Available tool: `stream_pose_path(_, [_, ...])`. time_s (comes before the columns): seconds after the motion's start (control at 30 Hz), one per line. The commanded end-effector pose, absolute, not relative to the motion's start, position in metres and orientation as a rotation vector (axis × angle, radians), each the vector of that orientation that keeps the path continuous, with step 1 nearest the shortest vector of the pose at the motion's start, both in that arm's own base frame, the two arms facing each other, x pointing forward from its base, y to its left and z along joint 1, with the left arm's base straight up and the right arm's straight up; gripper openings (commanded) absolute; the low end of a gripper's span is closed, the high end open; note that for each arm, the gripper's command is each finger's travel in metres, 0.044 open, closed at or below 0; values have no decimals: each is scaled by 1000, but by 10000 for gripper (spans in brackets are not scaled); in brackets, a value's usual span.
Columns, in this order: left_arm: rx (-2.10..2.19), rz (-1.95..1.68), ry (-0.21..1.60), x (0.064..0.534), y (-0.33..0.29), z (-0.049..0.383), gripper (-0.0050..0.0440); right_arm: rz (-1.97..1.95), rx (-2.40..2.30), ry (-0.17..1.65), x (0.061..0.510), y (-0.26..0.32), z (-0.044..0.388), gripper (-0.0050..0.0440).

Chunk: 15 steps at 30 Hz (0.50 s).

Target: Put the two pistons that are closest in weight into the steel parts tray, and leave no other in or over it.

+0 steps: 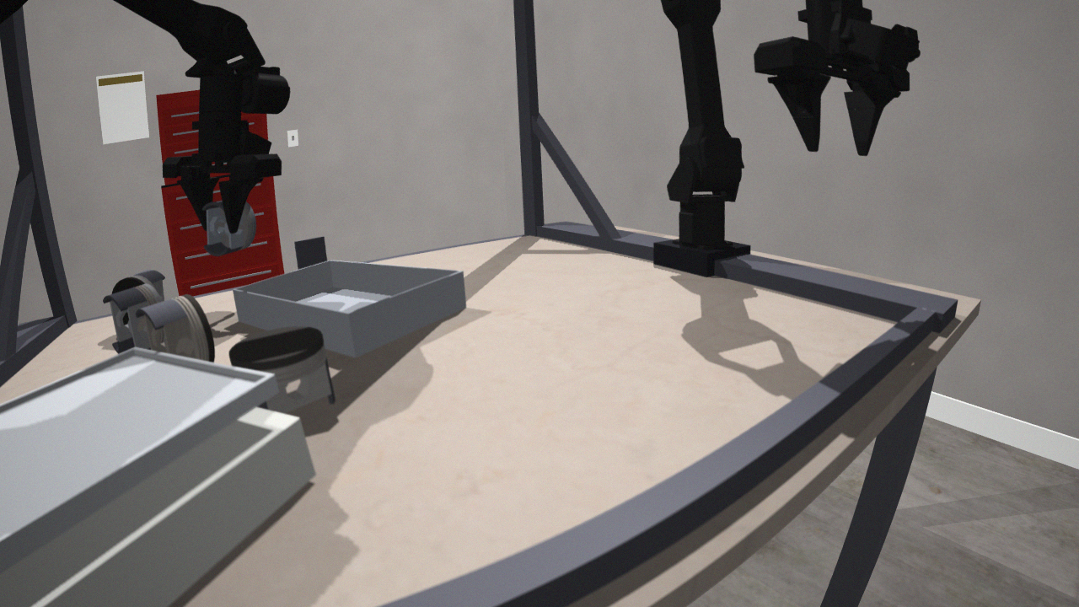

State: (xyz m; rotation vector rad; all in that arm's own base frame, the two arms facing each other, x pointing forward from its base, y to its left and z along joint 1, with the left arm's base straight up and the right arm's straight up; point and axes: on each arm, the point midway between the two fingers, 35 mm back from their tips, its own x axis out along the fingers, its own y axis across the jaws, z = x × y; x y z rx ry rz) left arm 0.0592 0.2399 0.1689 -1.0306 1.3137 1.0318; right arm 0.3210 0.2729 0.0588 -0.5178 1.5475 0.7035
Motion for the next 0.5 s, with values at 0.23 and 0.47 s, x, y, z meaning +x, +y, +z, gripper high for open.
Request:
stream_pose_path(0.23, [-1019, 1037, 1300, 60, 244, 174, 400, 518, -338, 1531, 315, 232, 85, 158])
stream_pose_path(0.47, [-1019, 1037, 1300, 60, 244, 174, 400, 383, -222, 1550, 309, 203, 87, 158])
